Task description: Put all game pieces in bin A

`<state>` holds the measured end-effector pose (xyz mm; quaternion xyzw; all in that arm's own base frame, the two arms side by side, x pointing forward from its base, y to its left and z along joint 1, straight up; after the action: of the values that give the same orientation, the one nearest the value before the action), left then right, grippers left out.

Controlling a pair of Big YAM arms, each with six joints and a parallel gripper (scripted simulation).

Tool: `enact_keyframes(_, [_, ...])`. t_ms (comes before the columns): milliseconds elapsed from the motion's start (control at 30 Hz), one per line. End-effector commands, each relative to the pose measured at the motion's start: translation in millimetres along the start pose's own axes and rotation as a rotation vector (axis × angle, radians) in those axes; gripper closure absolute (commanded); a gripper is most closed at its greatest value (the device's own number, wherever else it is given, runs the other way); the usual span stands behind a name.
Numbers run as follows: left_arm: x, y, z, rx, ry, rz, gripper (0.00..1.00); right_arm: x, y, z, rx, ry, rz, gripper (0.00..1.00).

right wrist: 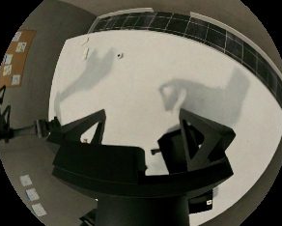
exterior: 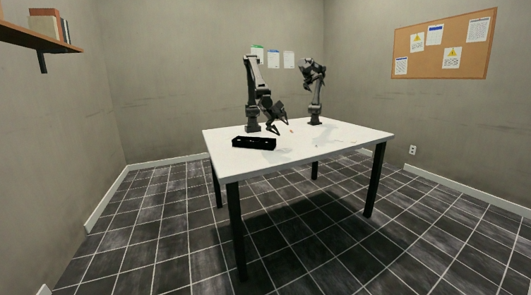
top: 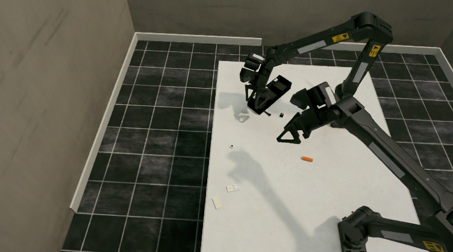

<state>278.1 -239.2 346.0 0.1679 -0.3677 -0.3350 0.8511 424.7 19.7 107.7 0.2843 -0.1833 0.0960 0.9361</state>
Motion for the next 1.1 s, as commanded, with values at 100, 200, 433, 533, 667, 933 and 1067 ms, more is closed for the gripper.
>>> enact_keyframes(100, [2.5, 2.0, 2.5, 0.000, -0.008, 0.006, 0.00, 3.5, 0.9, 2.3, -0.002, -0.008, 0.006, 0.00])
enact_keyframes(200, [2.5, 2.0, 2.5, 0.000, -0.008, 0.006, 0.00, 3.5, 0.9, 2.3, -0.002, -0.008, 0.006, 0.00])
enact_keyframes(433, [2.5, 2.0, 2.5, 0.000, -0.008, 0.006, 0.00, 3.5, 0.9, 2.3, -0.002, -0.008, 0.006, 0.00])
enact_keyframes(533, [2.5, 2.0, 2.5, 0.000, -0.008, 0.006, 0.00, 3.5, 0.9, 2.3, -0.002, -0.008, 0.006, 0.00])
enact_keyframes(667, [2.6, 2.1, 2.6, 0.000, -0.008, 0.006, 0.00, 3.5, 0.9, 2.3, -0.002, -0.008, 0.006, 0.00])
enact_keyframes(933, [5.7, 3.9, 6.6, -0.009, -0.014, 0.009, 0.00, 3.5, 0.9, 2.3, -0.002, -0.008, 0.006, 0.00])
enact_keyframes(1067, [8.4, 5.7, 10.3, -0.017, -0.019, 0.011, 0.00, 3.5, 0.9, 2.3, -0.002, -0.008, 0.006, 0.00])
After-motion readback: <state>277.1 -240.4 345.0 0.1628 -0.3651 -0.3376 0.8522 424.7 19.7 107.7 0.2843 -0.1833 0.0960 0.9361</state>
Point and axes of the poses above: on each arm, the point where the finger pads meet when closed, its own z axis back along the fingers, its own y axis across the jaws, x = y × z, the point moved 3 cm from there along z, back along the fingers, and after that the axes turned 8 degrees about -z, right-handed, at the moved point
